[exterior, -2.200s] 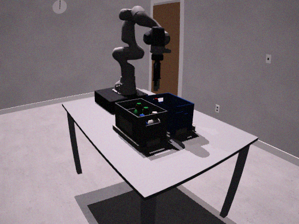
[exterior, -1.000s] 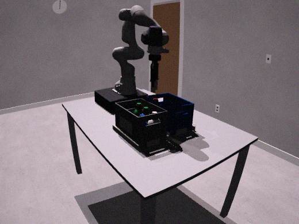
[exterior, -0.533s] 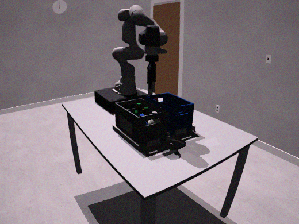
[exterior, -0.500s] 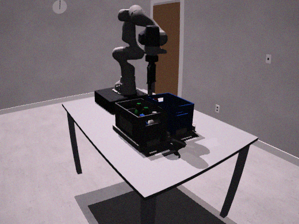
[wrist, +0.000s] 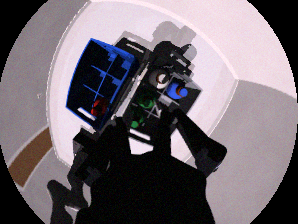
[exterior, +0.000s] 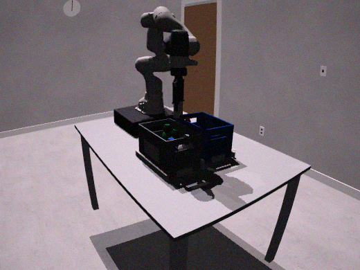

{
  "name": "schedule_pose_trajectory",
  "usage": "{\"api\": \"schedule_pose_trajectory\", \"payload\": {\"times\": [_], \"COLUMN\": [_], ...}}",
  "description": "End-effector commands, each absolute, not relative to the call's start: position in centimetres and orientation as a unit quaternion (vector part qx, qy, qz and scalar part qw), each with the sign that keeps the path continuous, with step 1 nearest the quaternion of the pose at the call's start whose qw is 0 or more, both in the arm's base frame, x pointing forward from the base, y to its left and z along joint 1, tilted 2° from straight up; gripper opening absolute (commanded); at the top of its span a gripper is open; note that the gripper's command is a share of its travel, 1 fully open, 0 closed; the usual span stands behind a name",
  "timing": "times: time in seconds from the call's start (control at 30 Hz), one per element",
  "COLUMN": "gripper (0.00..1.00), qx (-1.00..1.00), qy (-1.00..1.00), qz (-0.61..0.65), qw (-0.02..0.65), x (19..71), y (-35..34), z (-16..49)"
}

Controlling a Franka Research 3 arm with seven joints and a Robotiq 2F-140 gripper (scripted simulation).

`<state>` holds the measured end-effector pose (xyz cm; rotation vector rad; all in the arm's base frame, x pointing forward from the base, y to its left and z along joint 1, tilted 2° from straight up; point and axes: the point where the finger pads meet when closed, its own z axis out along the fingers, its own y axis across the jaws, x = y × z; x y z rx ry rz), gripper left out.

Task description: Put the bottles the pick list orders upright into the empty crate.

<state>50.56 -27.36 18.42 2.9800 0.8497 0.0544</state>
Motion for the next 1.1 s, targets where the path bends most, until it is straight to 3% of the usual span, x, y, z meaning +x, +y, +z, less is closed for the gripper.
{"api": "schedule_pose_trajectory", "payload": {"times": [0.0,1.07], "gripper": [0.38,0.38], "qx": [0.958,0.958], "qy": [0.286,0.286], "qz": [0.011,0.011], "qw": [0.018,0.018], "x": [50.7,50.8], "y": [-28.5,-28.6], "z": [18.4,15.7]}}
